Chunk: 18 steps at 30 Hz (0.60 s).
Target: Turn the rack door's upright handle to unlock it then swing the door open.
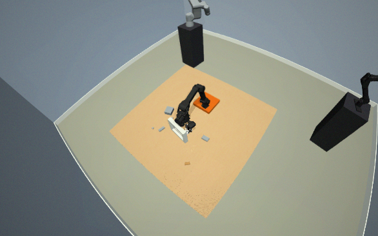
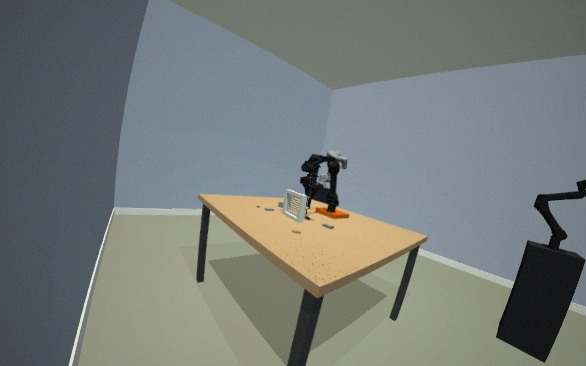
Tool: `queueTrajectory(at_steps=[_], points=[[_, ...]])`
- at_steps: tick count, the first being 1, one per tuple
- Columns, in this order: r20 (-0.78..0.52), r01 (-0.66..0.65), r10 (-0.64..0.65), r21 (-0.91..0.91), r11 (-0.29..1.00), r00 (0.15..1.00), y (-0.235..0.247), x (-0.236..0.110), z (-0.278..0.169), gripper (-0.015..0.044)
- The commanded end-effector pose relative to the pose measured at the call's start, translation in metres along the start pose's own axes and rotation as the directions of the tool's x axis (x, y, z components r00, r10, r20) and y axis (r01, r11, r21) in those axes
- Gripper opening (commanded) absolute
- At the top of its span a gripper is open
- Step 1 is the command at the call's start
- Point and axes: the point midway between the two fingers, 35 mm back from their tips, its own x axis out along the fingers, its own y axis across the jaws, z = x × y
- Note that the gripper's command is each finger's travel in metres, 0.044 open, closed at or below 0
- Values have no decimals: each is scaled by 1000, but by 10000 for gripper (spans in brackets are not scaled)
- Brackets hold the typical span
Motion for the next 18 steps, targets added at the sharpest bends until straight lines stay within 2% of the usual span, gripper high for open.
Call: queueTrajectory(at_steps=[1, 18], points=[[-8, -1, 1, 6, 1000, 1000, 0, 9, -1, 285], [-8, -1, 1, 6, 1000, 1000, 0, 37, -2, 285]])
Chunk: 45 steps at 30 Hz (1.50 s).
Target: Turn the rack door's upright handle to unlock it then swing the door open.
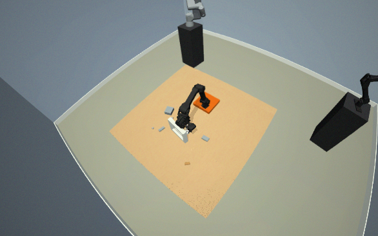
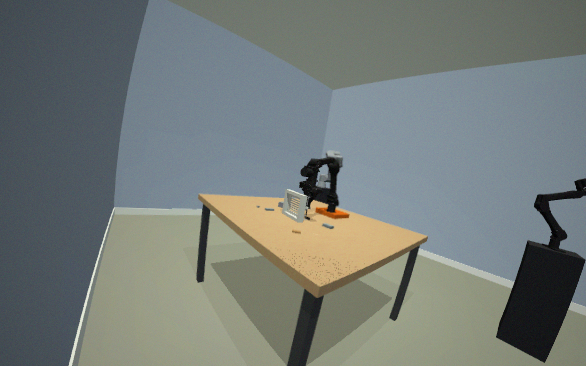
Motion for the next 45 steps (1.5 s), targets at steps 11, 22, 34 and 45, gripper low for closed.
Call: queueTrajectory(at_steps=[11, 22, 34, 45], points=[[-8, -1, 1, 6, 1000, 1000, 0, 21, -4, 258], [-8, -1, 1, 6, 1000, 1000, 0, 21, -4, 68], [-8, -1, 1, -2, 1000, 1000, 0, 21, -4, 13], [-8, -5, 1, -488, 873, 1000, 0, 21, -4, 13]])
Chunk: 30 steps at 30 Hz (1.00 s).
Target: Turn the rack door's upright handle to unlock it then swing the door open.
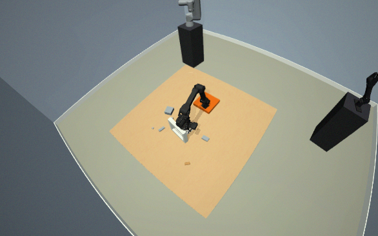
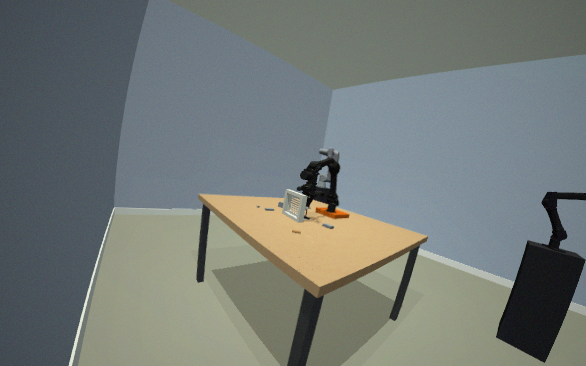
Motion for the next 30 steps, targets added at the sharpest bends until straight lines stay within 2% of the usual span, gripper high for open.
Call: queueTrajectory(at_steps=[1, 9, 17, 27, 30], points=[[-5, -1, 0, -204, 979, 1000, 0, 2, -1, 13], [-6, -3, 0, -564, 826, 1000, 0, 2, -1, 13], [-6, -5, 0, -838, 546, 1000, 0, 2, -1, 13], [-6, -6, 0, -996, 84, 1000, 0, 2, -1, 13], [-6, -6, 0, -1000, 11, 1000, 0, 2, -1, 13]])
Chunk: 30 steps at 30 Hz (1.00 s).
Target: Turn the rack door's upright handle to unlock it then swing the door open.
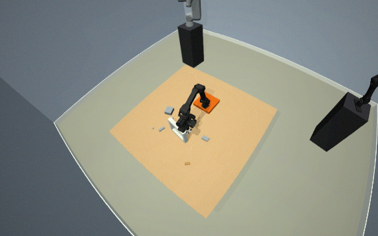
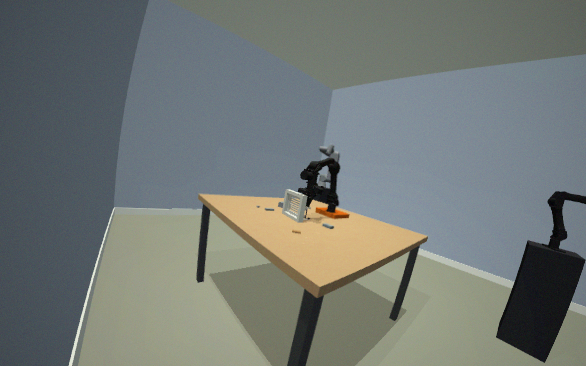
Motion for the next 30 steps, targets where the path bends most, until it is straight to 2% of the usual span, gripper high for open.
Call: queueTrajectory(at_steps=[1, 10, 20, 23, 30], points=[[-7, -1, 0, -119, 993, 1000, 0, 1, -1, 13], [-7, -1, 0, -119, 993, 1000, 0, 1, -1, 13], [-7, -1, 0, -119, 993, 1000, 0, 1, -1, 275], [-7, -1, 0, -87, 996, 1000, 0, 1, -1, 285], [-7, 2, 0, 249, 969, 1000, 0, 1, -1, 285]])
